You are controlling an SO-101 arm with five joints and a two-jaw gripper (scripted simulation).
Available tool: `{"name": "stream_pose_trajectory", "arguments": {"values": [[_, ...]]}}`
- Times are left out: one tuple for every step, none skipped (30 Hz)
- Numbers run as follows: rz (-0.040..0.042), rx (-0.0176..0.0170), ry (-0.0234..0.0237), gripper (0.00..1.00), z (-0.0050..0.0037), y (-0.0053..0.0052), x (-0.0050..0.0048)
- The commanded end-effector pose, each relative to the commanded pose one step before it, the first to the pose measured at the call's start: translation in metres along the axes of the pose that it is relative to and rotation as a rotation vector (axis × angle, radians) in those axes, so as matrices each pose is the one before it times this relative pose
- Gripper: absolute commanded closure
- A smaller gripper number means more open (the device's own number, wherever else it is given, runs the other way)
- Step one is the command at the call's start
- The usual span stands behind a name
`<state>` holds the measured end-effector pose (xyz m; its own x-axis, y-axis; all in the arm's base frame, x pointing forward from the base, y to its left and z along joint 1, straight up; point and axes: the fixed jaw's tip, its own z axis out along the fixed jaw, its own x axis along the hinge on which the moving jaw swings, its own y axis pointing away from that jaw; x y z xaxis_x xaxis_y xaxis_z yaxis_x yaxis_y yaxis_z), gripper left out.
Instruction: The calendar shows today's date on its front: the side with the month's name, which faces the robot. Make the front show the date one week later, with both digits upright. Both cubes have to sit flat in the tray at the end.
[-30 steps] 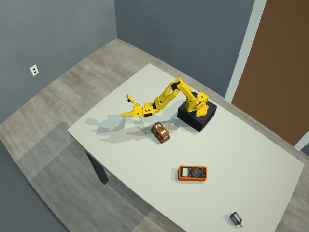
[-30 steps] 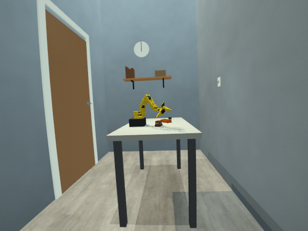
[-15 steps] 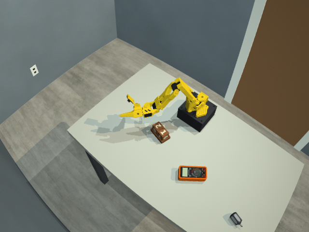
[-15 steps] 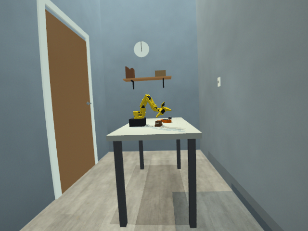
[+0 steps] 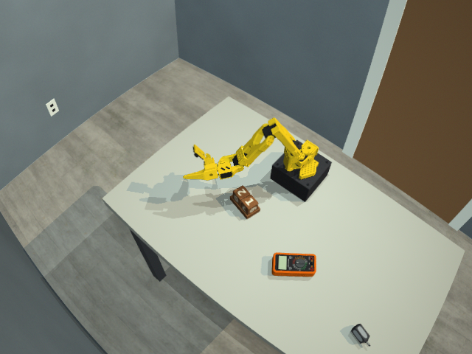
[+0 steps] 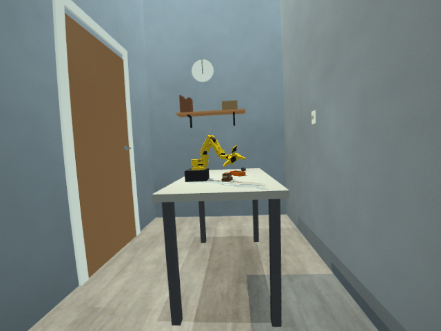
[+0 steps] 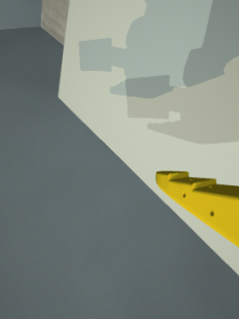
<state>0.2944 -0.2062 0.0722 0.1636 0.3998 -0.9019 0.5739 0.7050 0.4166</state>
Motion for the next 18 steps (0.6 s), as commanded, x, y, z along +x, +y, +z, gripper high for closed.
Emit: {"name": "stream_pose_trajectory", "arguments": {"values": [[-0.05669,-0.00093,0.02284,0.03,-0.002347,0.00363,0.001058],[-0.01715,0.00125,0.00547,0.04,-0.000221,0.00014,0.000551],[-0.01793,0.00122,0.00572,0.04,-0.000229,0.00014,0.000568],[-0.01869,0.00116,0.00596,0.04,-0.000248,0.00016,0.000598],[-0.01945,0.00110,0.00627,0.05,-0.000268,0.00017,0.000621],[-0.02023,0.00101,0.00651,0.05,-0.000286,0.00019,0.000651],[-0.02099,0.00092,0.00678,0.05,-0.000305,0.00020,0.000668],[-0.02178,0.00080,0.00705,0.06,-0.000322,0.00022,0.000697],[-0.02254,0.00067,0.00728,0.06,-0.000346,0.00024,0.000721],[-0.02331,0.00052,0.00757,0.06,-0.000368,0.00025,0.000745],[-0.02404,0.00036,0.00783,0.07,-0.000390,0.00028,0.000768],[-0.02483,0.00018,0.00805,0.07,-0.000412,0.00030,0.000792],[0.00000,0.00000,0.00000,0.07,0.000000,0.00000,0.000000],[0.00000,0.00000,0.00000,0.07,0.000000,0.00000,0.000000],[-0.02559,-0.00005,0.00832,0.08,-0.000440,0.00032,0.000816],[-0.02633,-0.00023,0.00857,0.08,-0.000464,0.00035,0.000835],[-0.02709,-0.00048,0.00878,0.09,-0.000492,0.00037,0.000862],[-0.02782,-0.00076,0.00902,0.09,-0.000513,0.00039,0.000881]]}}
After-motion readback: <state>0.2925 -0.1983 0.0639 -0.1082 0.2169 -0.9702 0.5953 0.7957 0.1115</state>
